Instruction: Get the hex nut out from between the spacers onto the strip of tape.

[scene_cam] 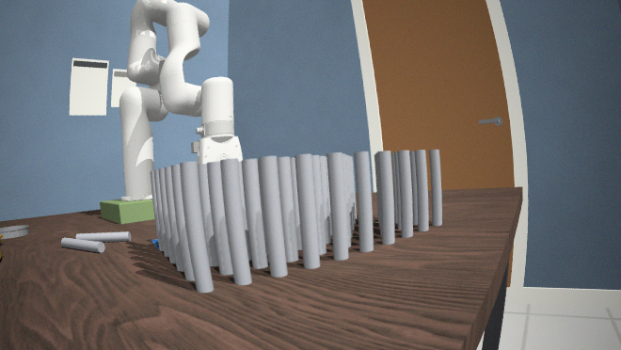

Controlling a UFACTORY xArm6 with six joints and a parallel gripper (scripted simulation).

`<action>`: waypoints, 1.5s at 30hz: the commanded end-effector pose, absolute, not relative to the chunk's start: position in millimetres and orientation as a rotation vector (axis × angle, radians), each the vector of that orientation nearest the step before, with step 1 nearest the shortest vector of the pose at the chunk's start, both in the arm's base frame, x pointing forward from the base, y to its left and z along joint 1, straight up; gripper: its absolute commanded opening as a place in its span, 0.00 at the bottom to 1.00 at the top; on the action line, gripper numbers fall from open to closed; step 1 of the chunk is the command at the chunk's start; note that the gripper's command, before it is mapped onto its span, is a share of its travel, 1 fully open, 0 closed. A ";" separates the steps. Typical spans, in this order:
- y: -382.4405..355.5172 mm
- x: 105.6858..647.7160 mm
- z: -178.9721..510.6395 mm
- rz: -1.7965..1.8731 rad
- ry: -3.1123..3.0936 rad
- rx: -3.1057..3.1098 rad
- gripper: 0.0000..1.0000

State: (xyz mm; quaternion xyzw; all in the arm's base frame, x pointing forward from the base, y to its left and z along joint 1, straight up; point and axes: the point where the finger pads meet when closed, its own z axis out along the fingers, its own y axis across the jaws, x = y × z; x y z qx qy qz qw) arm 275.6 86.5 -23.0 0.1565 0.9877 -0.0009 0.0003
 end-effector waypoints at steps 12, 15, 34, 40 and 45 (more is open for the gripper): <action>86.9 276.8 -22.2 -0.001 3.100 0.491 0.65; 86.9 276.8 -21.3 -0.001 3.100 0.491 0.65; 87.0 276.8 24.1 -0.001 3.100 0.491 0.65; 87.0 276.8 44.6 -0.001 3.100 0.491 0.65; 87.0 276.8 58.9 -0.001 3.100 0.491 0.65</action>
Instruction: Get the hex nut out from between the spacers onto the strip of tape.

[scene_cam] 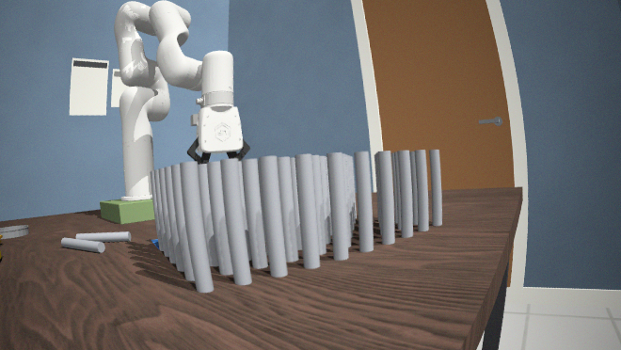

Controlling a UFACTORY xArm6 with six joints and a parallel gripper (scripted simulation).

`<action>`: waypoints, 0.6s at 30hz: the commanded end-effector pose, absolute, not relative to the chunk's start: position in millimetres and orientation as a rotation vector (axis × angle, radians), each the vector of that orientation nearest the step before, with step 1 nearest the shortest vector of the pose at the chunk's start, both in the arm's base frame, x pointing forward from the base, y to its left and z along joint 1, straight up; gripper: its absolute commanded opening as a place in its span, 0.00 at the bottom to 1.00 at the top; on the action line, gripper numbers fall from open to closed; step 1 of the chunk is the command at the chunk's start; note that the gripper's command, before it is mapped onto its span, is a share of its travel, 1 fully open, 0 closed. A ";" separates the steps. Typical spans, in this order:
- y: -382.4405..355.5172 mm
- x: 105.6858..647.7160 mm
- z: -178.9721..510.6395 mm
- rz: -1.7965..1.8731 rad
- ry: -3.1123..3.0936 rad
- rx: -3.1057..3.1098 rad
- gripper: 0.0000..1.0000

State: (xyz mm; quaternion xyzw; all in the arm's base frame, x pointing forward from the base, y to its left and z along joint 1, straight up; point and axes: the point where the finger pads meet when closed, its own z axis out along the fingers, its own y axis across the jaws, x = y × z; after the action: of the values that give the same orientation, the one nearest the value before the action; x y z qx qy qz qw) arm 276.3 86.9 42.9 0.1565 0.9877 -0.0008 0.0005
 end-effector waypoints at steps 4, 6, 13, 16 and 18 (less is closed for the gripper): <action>87.1 276.8 69.6 -0.001 3.100 0.491 0.65; 87.1 276.8 73.2 -0.001 3.100 0.491 0.65; 87.1 276.8 77.4 -0.001 3.100 0.491 0.65; 87.1 276.8 77.7 -0.001 3.100 0.491 0.65; 87.1 276.8 77.7 -0.001 3.100 0.491 0.65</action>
State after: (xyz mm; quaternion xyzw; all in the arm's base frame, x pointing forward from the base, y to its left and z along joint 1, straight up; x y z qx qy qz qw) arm 275.5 86.7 76.1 0.1565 0.9877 -0.0010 0.0000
